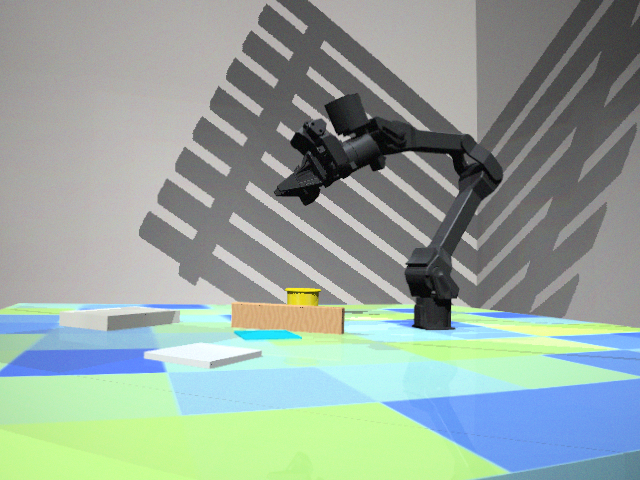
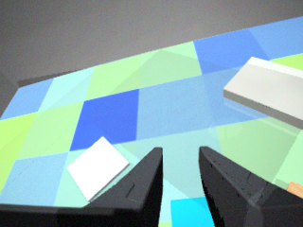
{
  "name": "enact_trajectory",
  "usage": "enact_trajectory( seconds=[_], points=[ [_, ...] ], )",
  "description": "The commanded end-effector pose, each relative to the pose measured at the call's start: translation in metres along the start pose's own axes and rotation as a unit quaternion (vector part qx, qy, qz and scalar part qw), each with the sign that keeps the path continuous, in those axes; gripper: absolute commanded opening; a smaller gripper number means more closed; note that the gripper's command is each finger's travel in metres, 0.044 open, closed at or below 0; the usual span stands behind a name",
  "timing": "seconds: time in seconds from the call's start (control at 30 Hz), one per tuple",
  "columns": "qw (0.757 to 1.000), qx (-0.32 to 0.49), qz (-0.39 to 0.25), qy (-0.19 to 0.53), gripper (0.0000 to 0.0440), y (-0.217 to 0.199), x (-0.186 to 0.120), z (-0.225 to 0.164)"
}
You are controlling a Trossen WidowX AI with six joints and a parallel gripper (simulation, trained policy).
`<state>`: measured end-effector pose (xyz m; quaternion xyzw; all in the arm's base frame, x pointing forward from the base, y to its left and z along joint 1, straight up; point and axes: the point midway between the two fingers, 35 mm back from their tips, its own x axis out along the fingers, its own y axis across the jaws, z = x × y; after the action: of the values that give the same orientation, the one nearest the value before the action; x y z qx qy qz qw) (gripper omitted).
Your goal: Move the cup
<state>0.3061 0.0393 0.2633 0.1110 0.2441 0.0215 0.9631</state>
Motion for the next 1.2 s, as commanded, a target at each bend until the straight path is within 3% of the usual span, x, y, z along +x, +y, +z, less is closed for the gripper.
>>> enact_trajectory(
  seconds=[0.0, 0.57, 1.17],
  points=[
    [1.0, 0.007, -0.001, 0.021, 0.0094, 0.003, -0.001, -0.002],
    [0.987, 0.011, -0.032, 0.157, 0.0112, 0.002, -0.004, -0.029],
    [0.955, -0.009, -0.074, 0.289, 0.0127, -0.01, -0.015, -0.051]
  ],
)
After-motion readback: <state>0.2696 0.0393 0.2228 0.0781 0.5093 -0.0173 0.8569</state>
